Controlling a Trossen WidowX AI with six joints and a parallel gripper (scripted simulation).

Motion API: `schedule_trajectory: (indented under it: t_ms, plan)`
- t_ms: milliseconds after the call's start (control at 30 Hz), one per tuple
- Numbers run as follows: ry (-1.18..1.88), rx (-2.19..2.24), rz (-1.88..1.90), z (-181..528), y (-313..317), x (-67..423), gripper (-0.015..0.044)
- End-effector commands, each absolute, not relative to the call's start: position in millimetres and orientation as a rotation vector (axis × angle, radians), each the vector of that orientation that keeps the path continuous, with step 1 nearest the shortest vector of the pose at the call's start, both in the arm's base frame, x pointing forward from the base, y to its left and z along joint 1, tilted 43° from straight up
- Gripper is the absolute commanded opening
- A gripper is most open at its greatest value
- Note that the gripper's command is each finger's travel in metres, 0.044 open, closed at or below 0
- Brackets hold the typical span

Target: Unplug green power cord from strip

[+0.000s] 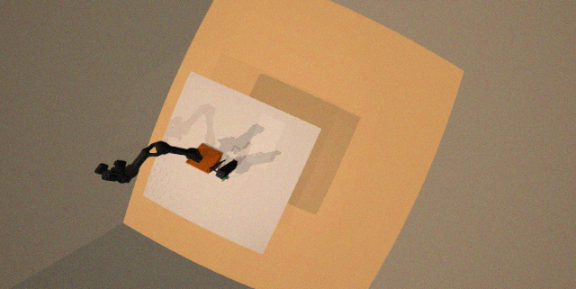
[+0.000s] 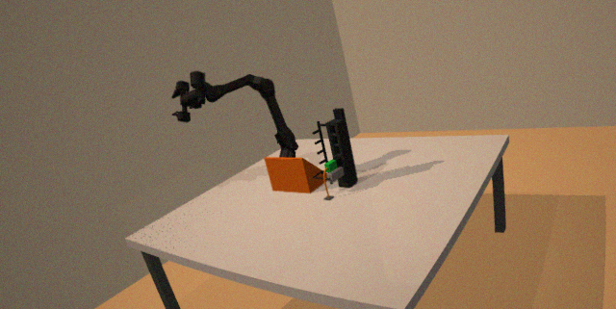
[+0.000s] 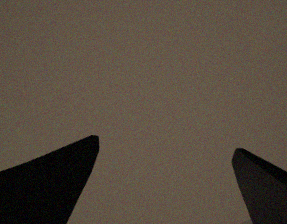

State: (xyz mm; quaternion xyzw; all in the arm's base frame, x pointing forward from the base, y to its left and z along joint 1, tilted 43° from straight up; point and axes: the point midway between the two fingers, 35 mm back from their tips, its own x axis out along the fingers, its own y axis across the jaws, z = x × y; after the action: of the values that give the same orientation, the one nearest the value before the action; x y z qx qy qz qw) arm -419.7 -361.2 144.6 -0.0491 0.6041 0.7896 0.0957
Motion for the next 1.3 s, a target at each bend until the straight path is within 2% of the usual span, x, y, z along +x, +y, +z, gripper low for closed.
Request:
schedule_trajectory:
  t_ms: [0, 267, 500, 767, 1000, 1267]
  plan:
    - [1.785, -0.158, 2.348, 143.6, -363.3, -418.0, 0.0374]
    - [1.523, -0.669, 2.651, 101.7, -438.4, -335.6, 0.0164]
    - [1.191, -1.13, 2.865, 64.0, -482.7, -240.3, 0.016]
    - [0.696, -1.634, 3.0, 23.2, -497.9, -124.6, 0.016]
    - [0.144, -2.055, 2.986, -9.0, -479.2, -21.3, 0.016]
    - [-0.57, -2.449, 2.775, -35.7, -422.3, 87.7, 0.016]
